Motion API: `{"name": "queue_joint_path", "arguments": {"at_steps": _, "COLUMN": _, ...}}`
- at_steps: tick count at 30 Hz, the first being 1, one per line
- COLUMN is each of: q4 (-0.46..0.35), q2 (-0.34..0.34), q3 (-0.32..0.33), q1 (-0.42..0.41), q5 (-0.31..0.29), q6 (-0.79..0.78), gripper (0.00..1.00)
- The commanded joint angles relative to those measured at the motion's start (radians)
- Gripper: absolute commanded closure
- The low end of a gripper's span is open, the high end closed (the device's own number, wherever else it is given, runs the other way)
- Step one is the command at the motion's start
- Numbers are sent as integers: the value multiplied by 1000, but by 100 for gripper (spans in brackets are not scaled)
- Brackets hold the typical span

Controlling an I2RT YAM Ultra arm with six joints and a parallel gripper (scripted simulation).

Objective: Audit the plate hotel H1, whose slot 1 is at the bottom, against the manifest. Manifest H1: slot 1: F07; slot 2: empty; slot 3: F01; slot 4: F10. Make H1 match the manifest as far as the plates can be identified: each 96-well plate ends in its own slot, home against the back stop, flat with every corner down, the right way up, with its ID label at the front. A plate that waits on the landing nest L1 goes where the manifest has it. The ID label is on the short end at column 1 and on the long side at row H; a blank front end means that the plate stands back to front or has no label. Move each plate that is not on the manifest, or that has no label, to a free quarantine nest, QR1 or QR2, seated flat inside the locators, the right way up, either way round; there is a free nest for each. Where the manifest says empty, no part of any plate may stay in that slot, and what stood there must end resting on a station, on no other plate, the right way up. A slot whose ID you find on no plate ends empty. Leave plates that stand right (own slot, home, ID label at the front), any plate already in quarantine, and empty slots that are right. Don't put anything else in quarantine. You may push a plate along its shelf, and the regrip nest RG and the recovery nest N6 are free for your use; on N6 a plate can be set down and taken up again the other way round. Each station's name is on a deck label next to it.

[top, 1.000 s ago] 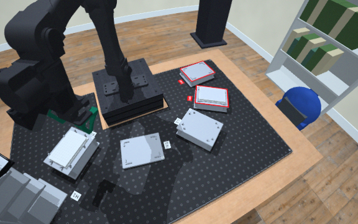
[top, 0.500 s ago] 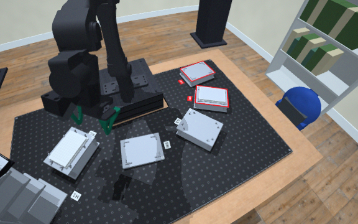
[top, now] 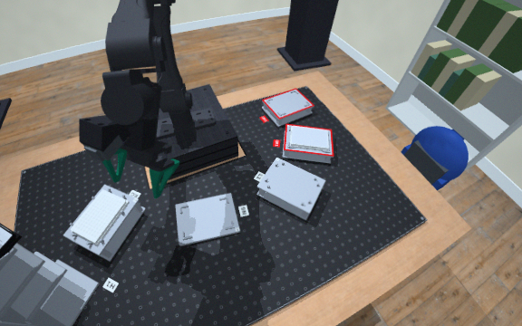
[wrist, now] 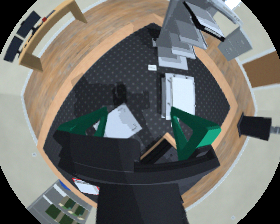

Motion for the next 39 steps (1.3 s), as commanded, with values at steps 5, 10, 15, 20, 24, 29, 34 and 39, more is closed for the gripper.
{"name": "queue_joint_path", "arguments": {"at_steps": 5, "q4": 156, "q2": -61, "q3": -63, "q1": 23, "q5": 79, "q6": -3, "gripper": 0}}
{"name": "queue_joint_path", "arguments": {"at_steps": 10, "q4": 266, "q2": -111, "q3": -147, "q1": 50, "q5": 130, "q6": -15, "gripper": 0}}
{"name": "queue_joint_path", "arguments": {"at_steps": 15, "q4": 384, "q2": -155, "q3": -231, "q1": 76, "q5": 180, "q6": -33, "gripper": 0}}
{"name": "queue_joint_path", "arguments": {"at_steps": 20, "q4": 459, "q2": -179, "q3": -282, "q1": 91, "q5": 210, "q6": -48, "gripper": 0}}
{"name": "queue_joint_path", "arguments": {"at_steps": 24, "q4": 562, "q2": -204, "q3": -347, "q1": 110, "q5": 247, "q6": -70, "gripper": 0}}
{"name": "queue_joint_path", "arguments": {"at_steps": 29, "q4": 548, "q2": -201, "q3": -343, "q1": 147, "q5": 278, "q6": -46, "gripper": 0}}
{"name": "queue_joint_path", "arguments": {"at_steps": 34, "q4": 512, "q2": -187, "q3": -330, "q1": 240, "q5": 355, "q6": 18, "gripper": 0}}
{"name": "queue_joint_path", "arguments": {"at_steps": 39, "q4": 488, "q2": -174, "q3": -319, "q1": 295, "q5": 399, "q6": 60, "gripper": 0}}
